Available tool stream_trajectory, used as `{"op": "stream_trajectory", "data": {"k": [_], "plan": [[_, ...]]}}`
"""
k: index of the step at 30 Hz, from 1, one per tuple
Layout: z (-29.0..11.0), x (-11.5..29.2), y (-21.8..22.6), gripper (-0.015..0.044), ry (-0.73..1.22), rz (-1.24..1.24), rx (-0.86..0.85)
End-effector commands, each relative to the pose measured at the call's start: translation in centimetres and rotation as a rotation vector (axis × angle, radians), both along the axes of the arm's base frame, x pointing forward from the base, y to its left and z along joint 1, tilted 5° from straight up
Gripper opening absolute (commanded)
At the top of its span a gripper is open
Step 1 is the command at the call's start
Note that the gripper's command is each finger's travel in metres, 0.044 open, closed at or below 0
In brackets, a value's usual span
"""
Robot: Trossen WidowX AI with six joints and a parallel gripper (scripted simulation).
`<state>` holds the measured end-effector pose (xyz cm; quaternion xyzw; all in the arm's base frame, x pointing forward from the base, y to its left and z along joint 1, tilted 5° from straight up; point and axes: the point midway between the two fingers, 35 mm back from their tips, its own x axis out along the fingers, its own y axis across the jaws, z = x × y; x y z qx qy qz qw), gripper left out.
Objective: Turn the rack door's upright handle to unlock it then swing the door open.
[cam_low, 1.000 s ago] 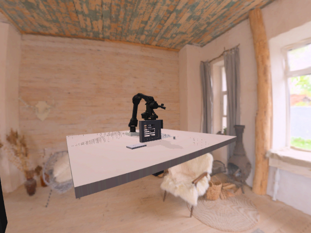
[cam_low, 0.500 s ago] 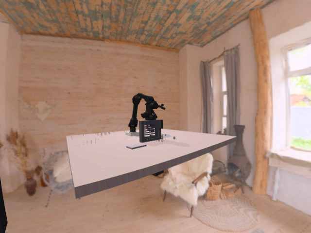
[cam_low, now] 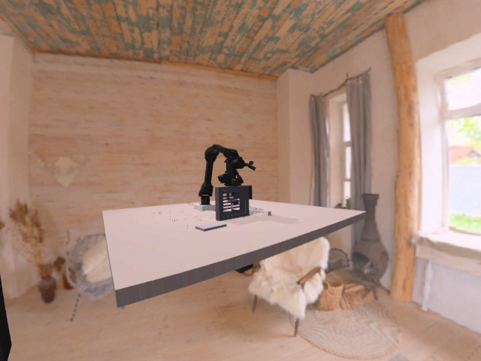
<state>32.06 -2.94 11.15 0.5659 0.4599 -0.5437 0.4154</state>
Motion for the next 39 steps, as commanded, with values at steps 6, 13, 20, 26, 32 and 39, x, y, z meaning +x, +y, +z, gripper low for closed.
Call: {"op": "stream_trajectory", "data": {"k": [6,13,20,26,32,39], "plan": [[-0.1,-0.4,-0.2,0.0022,-0.005,0.108,-0.003],[-0.1,-1.0,-0.5,0.0022,-0.014,0.247,-0.001],[-0.1,-1.7,-0.8,0.0022,-0.023,0.383,0.001],[-0.1,-2.5,-1.2,0.0022,-0.029,0.495,0.002],[-0.2,-3.4,-1.8,0.0022,-0.035,0.598,0.004],[-0.2,-4.5,-2.6,0.0022,-0.042,0.710,0.005]]}}
